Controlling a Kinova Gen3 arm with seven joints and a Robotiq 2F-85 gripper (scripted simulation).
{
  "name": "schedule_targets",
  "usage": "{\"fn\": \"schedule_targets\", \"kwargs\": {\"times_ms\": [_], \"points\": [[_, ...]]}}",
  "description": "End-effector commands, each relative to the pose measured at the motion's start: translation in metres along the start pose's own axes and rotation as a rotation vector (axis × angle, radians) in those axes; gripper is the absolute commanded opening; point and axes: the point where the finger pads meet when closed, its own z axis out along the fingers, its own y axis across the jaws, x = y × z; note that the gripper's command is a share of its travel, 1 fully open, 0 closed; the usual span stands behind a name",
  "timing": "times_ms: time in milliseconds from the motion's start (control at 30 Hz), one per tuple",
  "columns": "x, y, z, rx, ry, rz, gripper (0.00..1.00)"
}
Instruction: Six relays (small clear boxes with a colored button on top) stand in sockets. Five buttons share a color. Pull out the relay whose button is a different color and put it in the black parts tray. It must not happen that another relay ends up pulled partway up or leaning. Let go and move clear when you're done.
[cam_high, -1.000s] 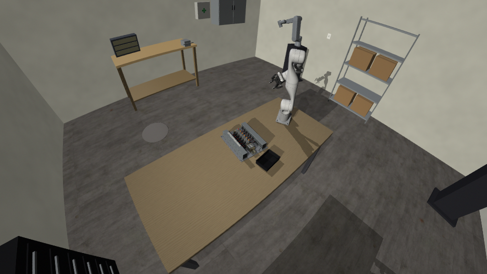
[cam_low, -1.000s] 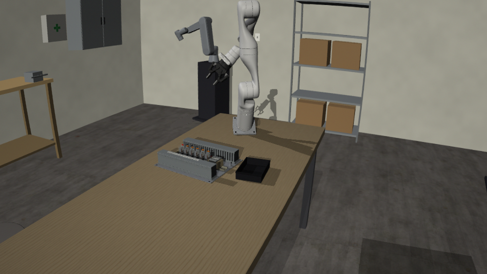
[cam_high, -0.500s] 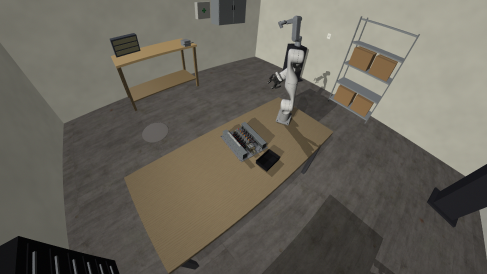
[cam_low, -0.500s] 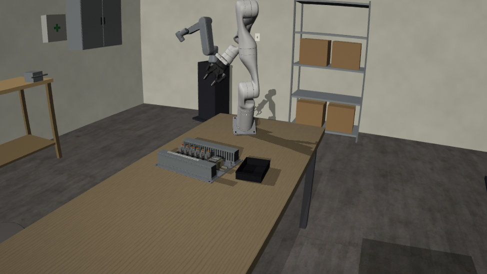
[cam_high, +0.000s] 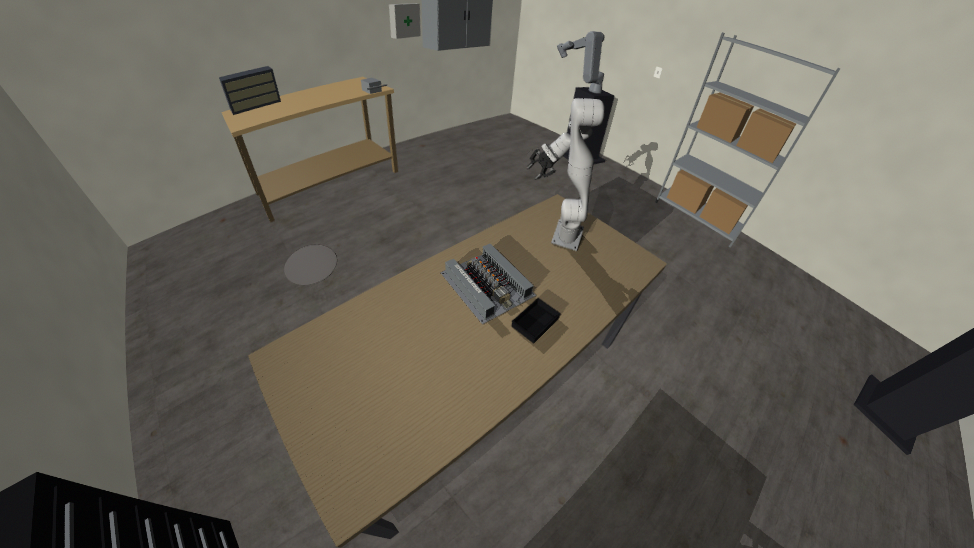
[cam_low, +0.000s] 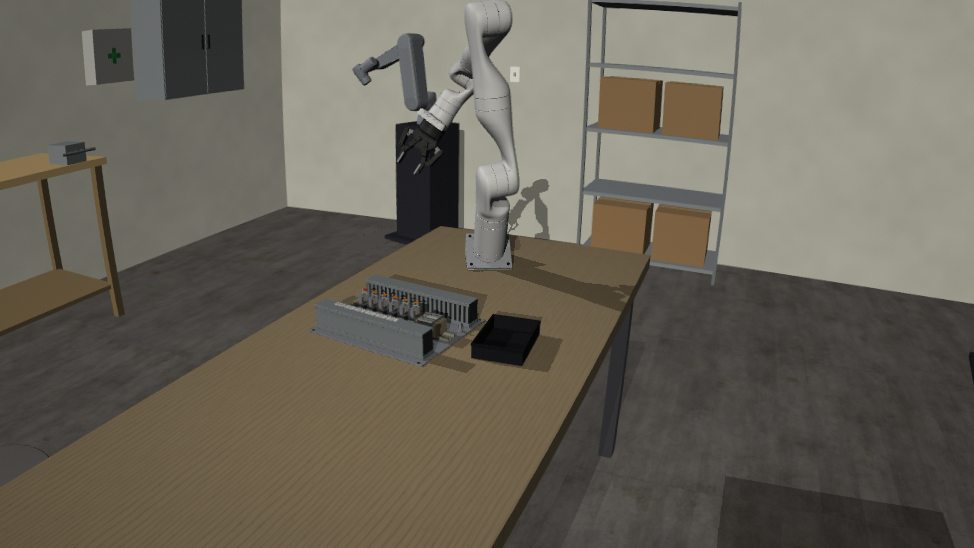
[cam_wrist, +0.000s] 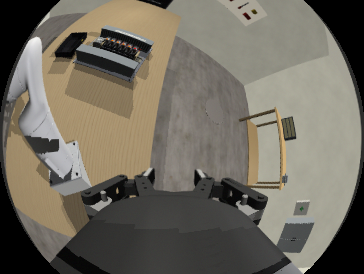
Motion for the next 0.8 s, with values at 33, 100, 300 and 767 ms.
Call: {"fn": "schedule_targets", "kwargs": {"times_ms": [33,100,300,767], "points": [[0.009,0.005,0.008,0.03,0.003,-0.041,0.61],[0.015,0.007,0.012,0.048,0.005,-0.064,0.61],[0.033,0.014,0.027,0.105,0.012,-0.141,0.61],[0.08,0.025,0.062,0.227,0.026,-0.319,0.61]]}}
